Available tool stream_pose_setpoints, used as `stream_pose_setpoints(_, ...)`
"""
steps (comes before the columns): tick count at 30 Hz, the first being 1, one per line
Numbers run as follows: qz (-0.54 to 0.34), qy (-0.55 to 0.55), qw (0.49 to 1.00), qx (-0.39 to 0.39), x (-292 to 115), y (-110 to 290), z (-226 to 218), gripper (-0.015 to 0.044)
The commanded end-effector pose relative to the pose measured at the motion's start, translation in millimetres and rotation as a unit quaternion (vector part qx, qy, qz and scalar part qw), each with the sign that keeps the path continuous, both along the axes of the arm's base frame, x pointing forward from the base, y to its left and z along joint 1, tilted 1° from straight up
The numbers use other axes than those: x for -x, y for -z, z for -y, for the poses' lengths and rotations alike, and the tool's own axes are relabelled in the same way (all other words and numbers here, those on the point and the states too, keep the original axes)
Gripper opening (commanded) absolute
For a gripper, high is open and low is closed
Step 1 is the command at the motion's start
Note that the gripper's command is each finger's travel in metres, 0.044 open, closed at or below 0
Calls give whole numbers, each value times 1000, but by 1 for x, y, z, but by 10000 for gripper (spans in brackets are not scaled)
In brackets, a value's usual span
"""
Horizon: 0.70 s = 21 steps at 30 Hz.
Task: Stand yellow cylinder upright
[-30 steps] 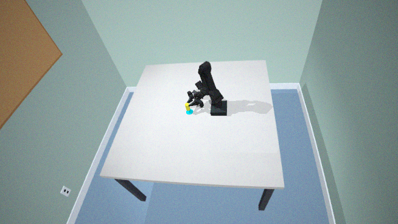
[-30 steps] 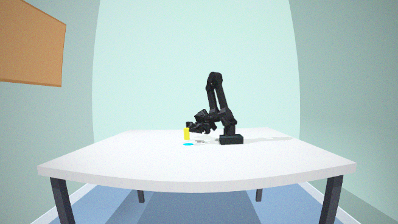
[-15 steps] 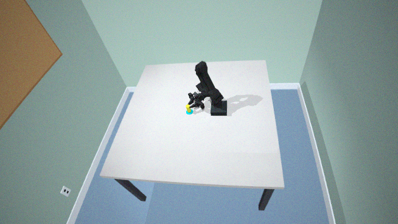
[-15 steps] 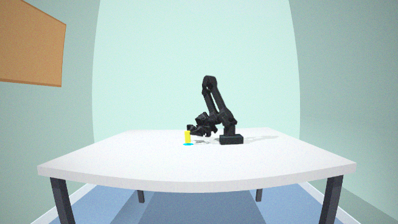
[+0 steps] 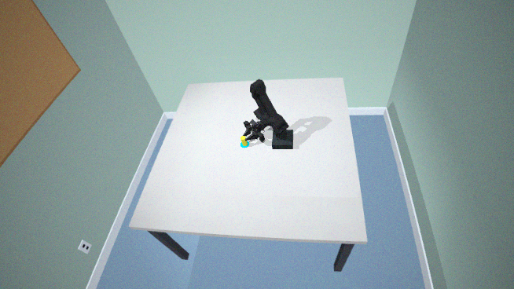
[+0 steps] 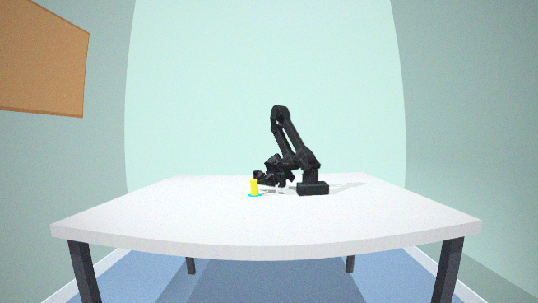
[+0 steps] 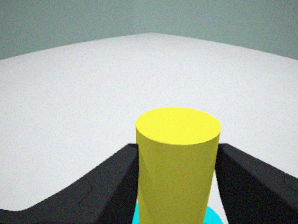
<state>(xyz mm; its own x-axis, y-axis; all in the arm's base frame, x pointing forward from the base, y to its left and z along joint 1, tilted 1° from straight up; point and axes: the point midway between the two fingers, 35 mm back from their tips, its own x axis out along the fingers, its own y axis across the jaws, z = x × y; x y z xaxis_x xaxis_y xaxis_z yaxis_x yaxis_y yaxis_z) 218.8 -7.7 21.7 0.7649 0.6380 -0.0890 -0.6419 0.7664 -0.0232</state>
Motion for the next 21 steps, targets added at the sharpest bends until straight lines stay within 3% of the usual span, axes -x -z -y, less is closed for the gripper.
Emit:
stream_pose_setpoints(1, 5, -2, 1000, 2, -1, -1, 0, 131)
stream_pose_setpoints(11, 5, -2, 1000, 2, -1, -1, 0, 394)
stream_pose_setpoints(21, 5, -2, 1000, 2, -4, -10, 4, 400)
